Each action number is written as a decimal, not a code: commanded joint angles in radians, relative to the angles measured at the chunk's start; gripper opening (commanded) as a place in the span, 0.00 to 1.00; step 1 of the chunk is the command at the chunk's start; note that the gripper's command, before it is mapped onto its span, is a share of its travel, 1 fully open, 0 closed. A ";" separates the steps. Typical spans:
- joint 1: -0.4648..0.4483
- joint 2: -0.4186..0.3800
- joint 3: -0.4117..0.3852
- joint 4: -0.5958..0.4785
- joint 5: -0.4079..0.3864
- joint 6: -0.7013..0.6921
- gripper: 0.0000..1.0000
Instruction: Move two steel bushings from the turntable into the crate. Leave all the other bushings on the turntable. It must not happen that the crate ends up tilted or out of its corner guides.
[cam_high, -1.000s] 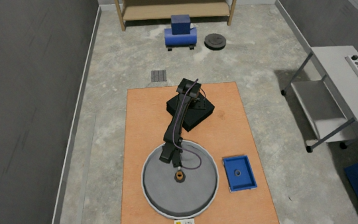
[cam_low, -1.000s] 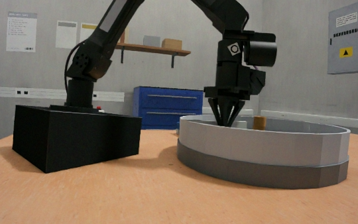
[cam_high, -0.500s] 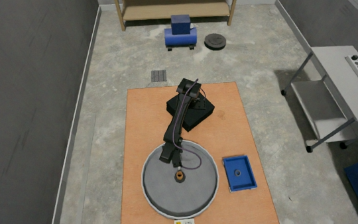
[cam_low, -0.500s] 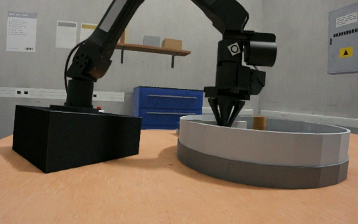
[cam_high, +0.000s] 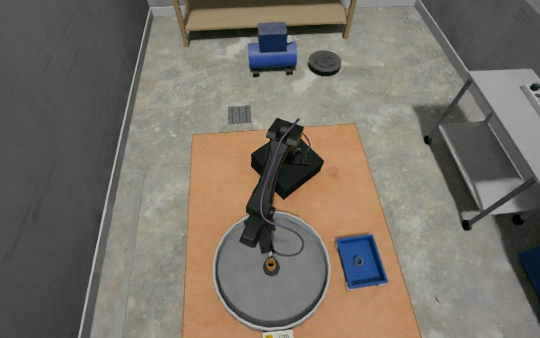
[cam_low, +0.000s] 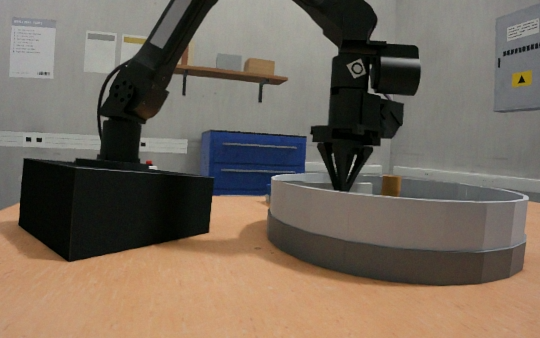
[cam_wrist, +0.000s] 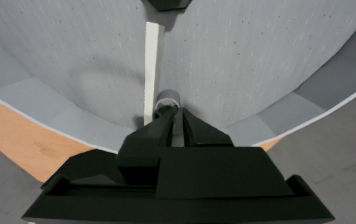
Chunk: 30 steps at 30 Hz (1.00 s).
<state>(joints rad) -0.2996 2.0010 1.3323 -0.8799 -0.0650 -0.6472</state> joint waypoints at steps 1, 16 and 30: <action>0.007 -0.035 0.034 -0.014 -0.017 0.007 0.12; 0.007 -0.036 0.034 -0.004 -0.017 0.007 0.12; 0.007 -0.036 0.034 -0.004 -0.017 0.007 0.12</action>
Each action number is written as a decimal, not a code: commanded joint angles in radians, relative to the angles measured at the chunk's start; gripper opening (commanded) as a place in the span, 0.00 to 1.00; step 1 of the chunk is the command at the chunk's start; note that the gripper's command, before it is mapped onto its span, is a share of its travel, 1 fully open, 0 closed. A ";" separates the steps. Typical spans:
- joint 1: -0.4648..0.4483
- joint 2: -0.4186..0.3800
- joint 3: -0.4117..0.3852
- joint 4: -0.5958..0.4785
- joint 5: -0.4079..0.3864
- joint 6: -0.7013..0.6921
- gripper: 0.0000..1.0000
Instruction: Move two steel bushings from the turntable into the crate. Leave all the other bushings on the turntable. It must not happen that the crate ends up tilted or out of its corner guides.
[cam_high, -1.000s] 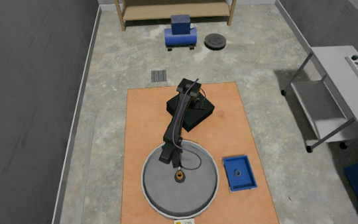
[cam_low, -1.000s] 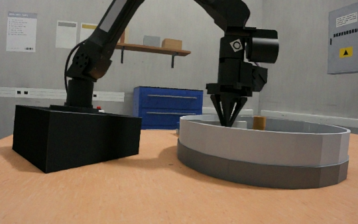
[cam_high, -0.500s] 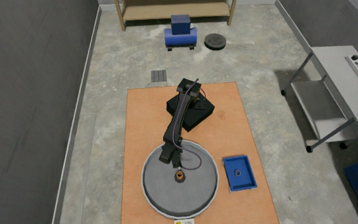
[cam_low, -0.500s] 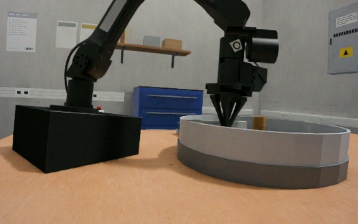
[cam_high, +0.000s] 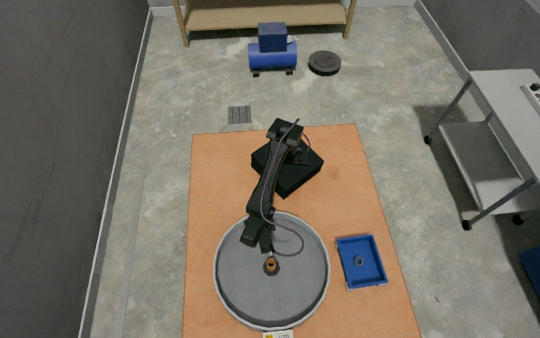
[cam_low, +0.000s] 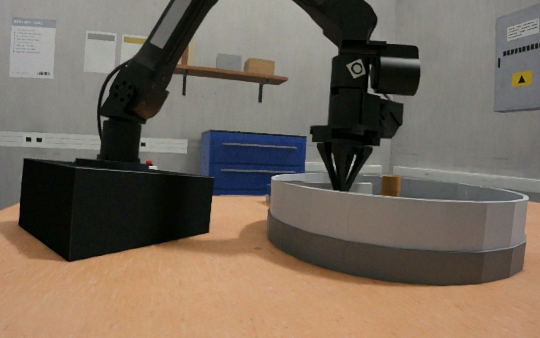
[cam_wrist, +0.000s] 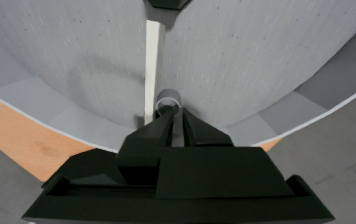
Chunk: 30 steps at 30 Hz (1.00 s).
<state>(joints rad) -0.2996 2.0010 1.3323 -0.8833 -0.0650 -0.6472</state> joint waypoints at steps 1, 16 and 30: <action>0.007 -0.036 0.034 0.001 -0.017 0.007 0.12; 0.013 0.023 -0.026 0.064 -0.016 0.010 0.12; 0.013 -0.004 -0.020 0.065 -0.016 0.009 0.12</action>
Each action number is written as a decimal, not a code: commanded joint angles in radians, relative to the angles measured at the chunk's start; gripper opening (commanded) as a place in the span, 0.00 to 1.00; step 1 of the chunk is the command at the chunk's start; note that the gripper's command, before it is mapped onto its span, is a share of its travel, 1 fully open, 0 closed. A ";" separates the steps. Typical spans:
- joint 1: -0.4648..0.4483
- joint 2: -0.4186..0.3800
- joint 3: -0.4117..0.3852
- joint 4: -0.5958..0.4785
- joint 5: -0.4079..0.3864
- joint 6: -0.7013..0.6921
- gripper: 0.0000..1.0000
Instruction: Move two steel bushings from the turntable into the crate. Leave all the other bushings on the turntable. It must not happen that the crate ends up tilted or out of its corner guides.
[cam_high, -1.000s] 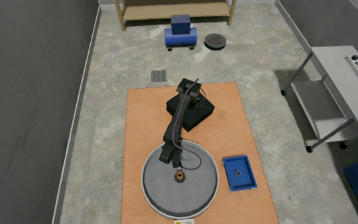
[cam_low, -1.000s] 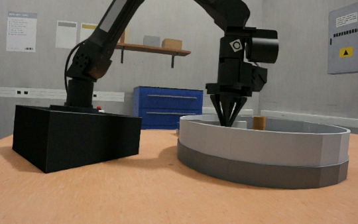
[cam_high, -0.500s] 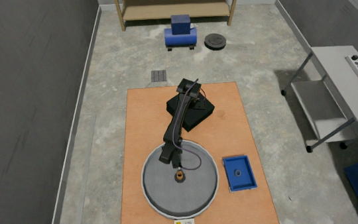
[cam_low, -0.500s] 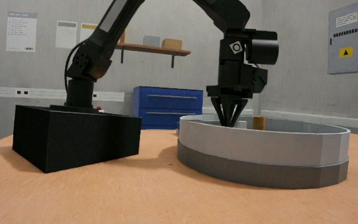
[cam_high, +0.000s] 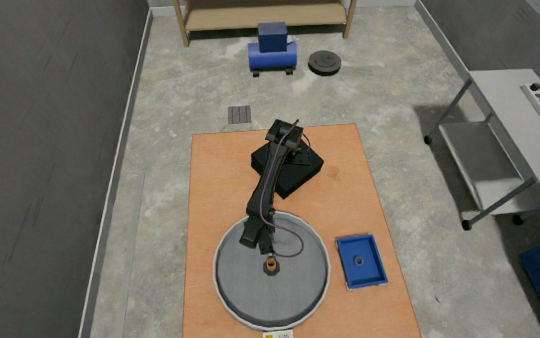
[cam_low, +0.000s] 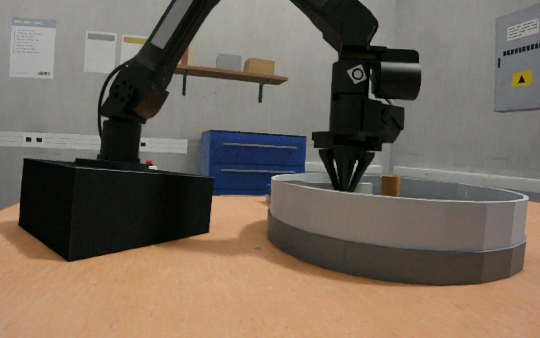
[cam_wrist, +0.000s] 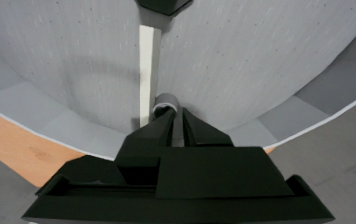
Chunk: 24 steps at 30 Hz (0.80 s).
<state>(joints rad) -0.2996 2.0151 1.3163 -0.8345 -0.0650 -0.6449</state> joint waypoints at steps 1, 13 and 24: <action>0.013 -0.018 -0.004 0.016 -0.016 0.007 0.12; 0.013 -0.018 -0.004 0.015 -0.016 0.007 0.12; 0.013 -0.002 -0.021 0.020 -0.016 0.008 0.12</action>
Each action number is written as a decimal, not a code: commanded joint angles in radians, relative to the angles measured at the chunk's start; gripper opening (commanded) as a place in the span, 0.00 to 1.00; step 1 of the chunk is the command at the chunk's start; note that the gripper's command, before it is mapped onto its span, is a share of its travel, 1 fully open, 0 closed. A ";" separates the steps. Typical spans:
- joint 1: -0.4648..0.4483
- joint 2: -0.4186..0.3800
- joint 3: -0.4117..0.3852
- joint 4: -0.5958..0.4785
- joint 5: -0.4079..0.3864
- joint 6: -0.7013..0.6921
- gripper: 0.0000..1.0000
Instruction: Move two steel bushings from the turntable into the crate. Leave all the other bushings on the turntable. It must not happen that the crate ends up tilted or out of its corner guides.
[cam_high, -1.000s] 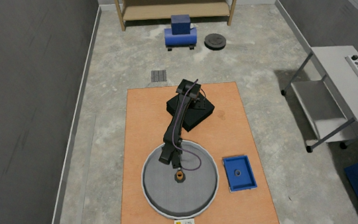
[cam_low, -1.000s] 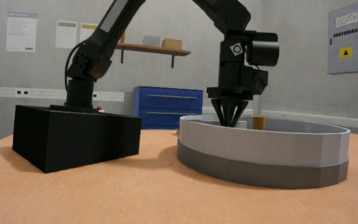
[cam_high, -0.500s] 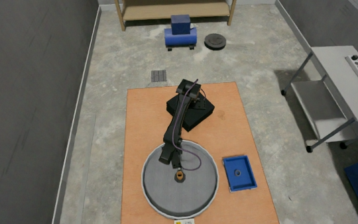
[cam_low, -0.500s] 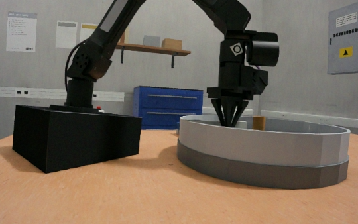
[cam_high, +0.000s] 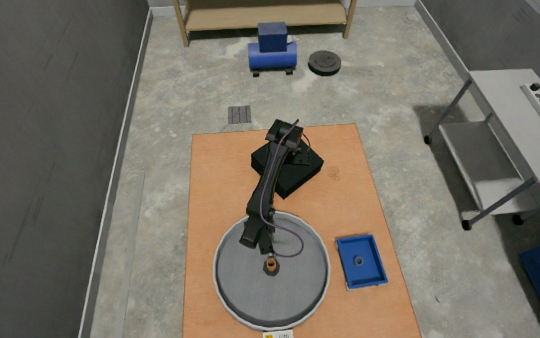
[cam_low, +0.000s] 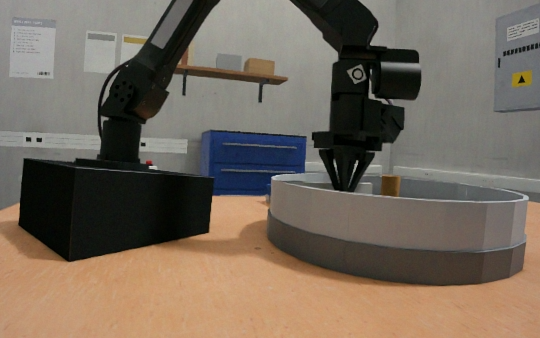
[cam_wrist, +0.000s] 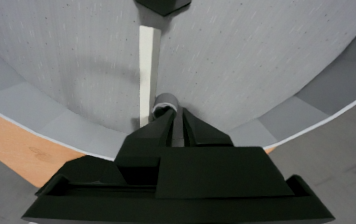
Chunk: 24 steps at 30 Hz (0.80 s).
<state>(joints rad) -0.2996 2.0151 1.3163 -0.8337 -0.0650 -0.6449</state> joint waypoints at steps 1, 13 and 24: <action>0.014 0.011 -0.023 0.022 -0.016 0.008 0.12; 0.009 -0.002 -0.012 0.036 -0.016 0.008 0.12; 0.009 -0.002 -0.012 0.035 -0.016 0.008 0.12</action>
<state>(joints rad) -0.2958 2.0251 1.3064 -0.8135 -0.0654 -0.6437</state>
